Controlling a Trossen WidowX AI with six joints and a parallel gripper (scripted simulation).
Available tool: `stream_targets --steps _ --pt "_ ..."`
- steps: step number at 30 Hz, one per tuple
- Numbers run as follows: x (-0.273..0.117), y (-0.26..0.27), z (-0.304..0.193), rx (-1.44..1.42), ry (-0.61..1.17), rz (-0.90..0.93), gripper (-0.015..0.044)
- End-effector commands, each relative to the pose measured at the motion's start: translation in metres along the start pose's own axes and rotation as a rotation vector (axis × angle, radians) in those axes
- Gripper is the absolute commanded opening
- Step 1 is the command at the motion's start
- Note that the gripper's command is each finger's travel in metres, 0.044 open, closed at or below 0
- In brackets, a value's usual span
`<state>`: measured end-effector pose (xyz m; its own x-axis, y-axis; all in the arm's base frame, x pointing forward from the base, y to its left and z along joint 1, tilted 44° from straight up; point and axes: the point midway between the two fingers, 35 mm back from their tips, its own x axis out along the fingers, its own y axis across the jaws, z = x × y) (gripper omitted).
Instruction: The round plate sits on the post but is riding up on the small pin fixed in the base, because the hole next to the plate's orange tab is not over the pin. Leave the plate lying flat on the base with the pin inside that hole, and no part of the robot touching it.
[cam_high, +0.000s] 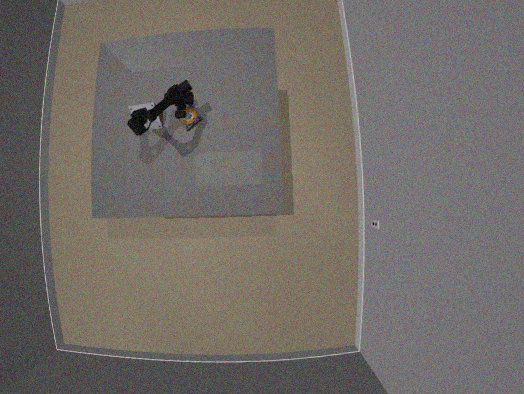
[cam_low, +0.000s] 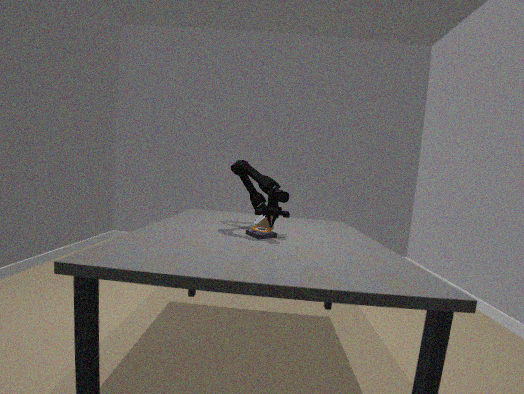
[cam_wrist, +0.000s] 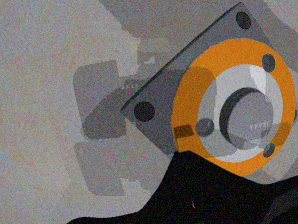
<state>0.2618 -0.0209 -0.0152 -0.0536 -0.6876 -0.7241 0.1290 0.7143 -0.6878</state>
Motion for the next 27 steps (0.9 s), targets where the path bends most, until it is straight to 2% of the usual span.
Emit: stream_targets --steps 1,27 --pt "-0.0001 0.0010 0.0065 0.003 -0.007 -0.002 0.0000" --pt "-0.0001 0.0016 0.0096 0.003 -0.007 -0.002 0.0000"
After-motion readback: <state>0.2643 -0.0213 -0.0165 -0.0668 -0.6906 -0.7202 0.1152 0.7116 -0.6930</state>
